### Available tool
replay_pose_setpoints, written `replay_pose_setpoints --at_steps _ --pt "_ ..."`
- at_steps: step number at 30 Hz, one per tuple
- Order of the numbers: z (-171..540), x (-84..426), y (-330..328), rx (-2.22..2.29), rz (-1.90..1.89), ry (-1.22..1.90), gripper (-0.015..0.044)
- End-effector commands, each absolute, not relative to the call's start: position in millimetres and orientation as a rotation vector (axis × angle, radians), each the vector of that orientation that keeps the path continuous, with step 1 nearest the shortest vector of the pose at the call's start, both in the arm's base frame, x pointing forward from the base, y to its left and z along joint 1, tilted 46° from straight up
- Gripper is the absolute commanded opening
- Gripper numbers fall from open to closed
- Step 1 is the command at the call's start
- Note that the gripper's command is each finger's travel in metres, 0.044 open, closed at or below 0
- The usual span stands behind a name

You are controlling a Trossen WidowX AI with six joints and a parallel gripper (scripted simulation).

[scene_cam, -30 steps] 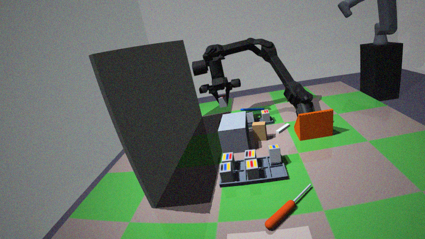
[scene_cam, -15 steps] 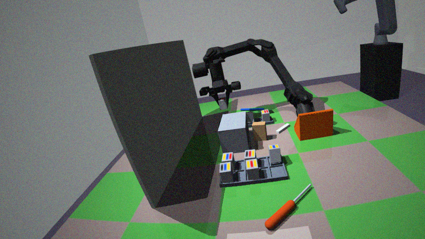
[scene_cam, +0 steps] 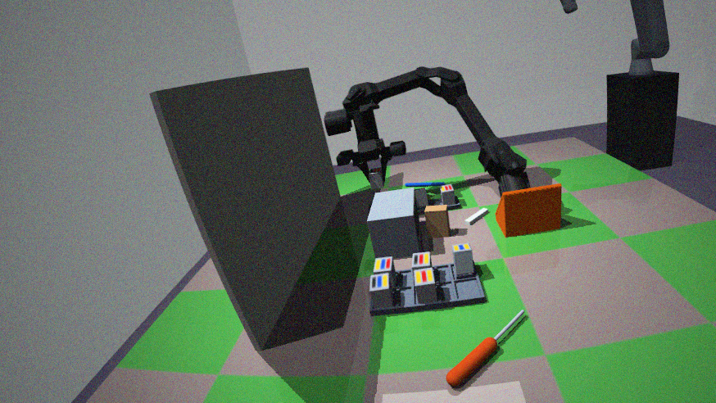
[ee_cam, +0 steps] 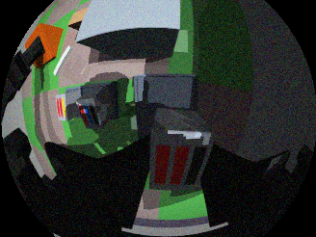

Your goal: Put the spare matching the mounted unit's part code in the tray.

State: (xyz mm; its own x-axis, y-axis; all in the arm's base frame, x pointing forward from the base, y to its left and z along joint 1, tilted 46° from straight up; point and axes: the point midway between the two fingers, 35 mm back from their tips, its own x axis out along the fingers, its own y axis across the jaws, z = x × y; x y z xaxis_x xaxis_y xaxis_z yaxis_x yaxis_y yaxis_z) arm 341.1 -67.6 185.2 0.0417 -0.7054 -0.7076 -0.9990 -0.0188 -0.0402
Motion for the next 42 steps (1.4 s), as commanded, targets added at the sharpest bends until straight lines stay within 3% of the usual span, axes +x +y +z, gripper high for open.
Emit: replay_pose_setpoints --at_steps 1,42 --pt "183 341 -70 -1.786 0.701 1.718 0.0000" --pt "162 343 -92 -1.787 0.699 1.718 0.0000"
